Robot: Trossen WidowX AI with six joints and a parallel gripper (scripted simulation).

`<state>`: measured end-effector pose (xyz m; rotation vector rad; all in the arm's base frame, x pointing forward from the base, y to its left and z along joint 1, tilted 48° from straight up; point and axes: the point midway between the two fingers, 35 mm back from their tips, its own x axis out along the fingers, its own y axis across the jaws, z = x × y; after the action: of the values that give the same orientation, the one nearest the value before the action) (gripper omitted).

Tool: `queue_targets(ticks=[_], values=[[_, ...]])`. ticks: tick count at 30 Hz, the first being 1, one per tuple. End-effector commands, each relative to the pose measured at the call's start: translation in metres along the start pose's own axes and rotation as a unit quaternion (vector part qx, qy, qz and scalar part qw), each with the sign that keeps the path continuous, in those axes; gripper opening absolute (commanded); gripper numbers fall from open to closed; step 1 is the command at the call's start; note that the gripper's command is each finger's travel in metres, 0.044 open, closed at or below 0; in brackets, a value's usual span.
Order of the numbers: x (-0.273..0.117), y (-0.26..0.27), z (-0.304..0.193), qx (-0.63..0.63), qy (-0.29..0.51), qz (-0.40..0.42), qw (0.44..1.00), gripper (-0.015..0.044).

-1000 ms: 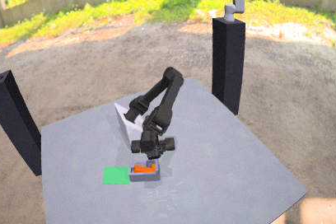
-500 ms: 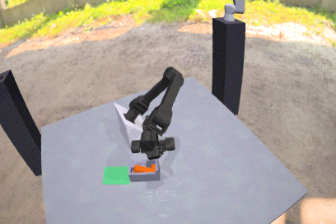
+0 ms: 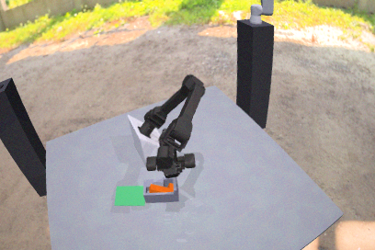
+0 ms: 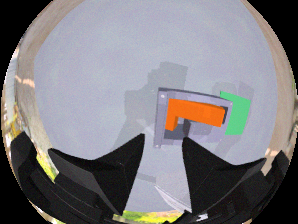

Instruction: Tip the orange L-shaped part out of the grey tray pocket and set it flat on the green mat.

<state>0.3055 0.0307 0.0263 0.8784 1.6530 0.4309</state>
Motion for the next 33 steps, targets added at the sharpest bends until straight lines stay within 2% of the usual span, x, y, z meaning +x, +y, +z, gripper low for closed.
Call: queue_targets(ticks=[1,29,33], values=[[0.000,0.000,0.000,0.002,-0.001,0.000,1.000,0.0180],[0.000,0.000,0.000,0.002,-0.001,0.000,1.000,0.0180],[0.028,0.000,0.001,0.000,0.001,-0.002,1.000,0.0180]])
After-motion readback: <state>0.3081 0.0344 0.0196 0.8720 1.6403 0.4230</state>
